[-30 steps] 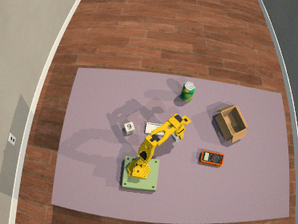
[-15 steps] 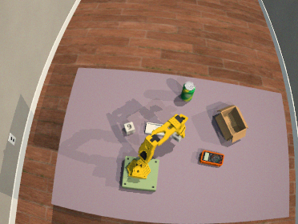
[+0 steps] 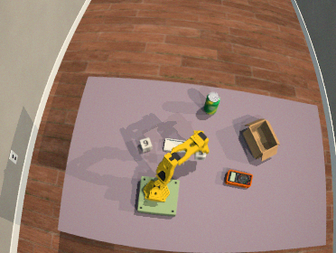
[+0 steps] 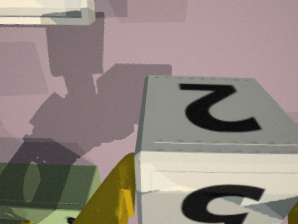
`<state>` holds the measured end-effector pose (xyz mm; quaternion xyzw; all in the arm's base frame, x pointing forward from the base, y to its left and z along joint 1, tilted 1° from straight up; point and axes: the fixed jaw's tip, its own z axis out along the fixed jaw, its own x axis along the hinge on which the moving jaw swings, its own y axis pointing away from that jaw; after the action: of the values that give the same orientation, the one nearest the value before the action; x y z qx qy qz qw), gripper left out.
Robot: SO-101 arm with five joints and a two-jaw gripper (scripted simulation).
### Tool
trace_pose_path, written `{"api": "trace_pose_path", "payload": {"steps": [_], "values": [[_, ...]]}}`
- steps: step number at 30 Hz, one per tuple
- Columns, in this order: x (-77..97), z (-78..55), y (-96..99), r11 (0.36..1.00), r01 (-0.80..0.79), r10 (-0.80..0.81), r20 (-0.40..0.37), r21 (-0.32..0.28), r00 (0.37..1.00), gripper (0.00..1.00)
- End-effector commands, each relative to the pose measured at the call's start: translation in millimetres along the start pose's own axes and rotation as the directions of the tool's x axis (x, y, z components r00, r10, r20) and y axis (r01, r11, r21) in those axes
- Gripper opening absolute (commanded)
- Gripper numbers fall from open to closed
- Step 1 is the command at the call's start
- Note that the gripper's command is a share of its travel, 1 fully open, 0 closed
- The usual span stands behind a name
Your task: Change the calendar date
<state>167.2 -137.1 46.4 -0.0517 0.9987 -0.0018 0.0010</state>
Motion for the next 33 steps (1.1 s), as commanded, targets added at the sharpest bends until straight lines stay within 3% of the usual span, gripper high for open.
{"api": "trace_pose_path", "payload": {"steps": [1, 7, 18, 33], "values": [[3.4, -4.6, -1.5, 0.985, 0.171, -0.172, 0.02, 0.029, 0.985, 0.0], [6.7, -4.5, -1.8, 0.944, 0.329, -0.33, 0.015, 0.032, 0.944, 0.0], [13.5, -4.3, -2.9, 0.773, 0.634, -0.634, 0.002, 0.035, 0.773, 0.0], [16.4, -4.2, -3.6, 0.663, 0.748, -0.748, -0.003, 0.034, 0.664, 0.0]]}}
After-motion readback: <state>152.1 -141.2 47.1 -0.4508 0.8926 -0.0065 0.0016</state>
